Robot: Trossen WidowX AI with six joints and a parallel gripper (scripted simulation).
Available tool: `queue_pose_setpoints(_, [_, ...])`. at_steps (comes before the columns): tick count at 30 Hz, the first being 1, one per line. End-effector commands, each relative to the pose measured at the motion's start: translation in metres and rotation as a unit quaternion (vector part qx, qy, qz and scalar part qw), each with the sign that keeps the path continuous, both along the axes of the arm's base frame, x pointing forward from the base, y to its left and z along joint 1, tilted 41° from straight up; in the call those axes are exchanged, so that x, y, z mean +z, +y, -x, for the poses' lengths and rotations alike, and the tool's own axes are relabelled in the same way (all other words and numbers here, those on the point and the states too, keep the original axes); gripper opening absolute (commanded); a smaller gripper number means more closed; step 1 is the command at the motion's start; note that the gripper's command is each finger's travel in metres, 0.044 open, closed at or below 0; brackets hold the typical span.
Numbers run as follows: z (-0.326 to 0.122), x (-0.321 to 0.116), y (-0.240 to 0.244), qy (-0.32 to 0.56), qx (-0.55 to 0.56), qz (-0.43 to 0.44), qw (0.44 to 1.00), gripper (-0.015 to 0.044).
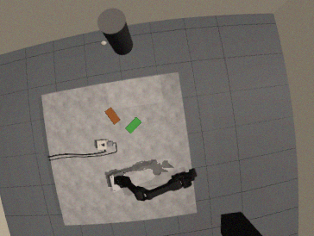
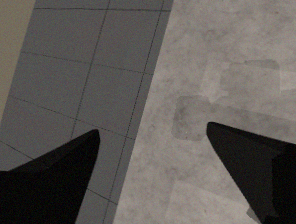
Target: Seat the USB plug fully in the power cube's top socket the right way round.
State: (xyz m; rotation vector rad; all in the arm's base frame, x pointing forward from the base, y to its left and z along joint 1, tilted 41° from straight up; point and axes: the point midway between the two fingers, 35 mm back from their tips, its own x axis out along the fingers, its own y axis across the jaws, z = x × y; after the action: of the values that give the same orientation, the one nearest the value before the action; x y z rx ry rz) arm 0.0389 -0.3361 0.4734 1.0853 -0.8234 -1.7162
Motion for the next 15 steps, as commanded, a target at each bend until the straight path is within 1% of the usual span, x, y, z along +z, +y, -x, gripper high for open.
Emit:
queue_pose_setpoints(1, [-0.003, -0.002, -0.001, 0.005, 0.005, -0.004, 1.000, 0.0426])
queue_pose_setpoints(2, [-0.012, -0.007, -0.002, 0.020, 0.021, -0.014, 0.999, 0.0440])
queue_pose_setpoints(5, [-0.066, -0.038, -0.007, 0.109, 0.115, -0.069, 0.985, 0.0440])
queue_pose_setpoints(7, [-0.087, -0.043, 0.001, 0.097, 0.143, -0.066, 0.983, 0.0440])
queue_pose_setpoints(8, [-0.104, -0.052, 0.004, 0.117, 0.172, -0.076, 0.975, 0.0440])
queue_pose_setpoints(11, [-0.153, -0.084, 0.015, 0.212, 0.258, -0.115, 0.936, 0.0440])
queue_pose_setpoints(15, [-0.215, -0.128, 0.043, 0.342, 0.371, -0.145, 0.851, 0.0440])
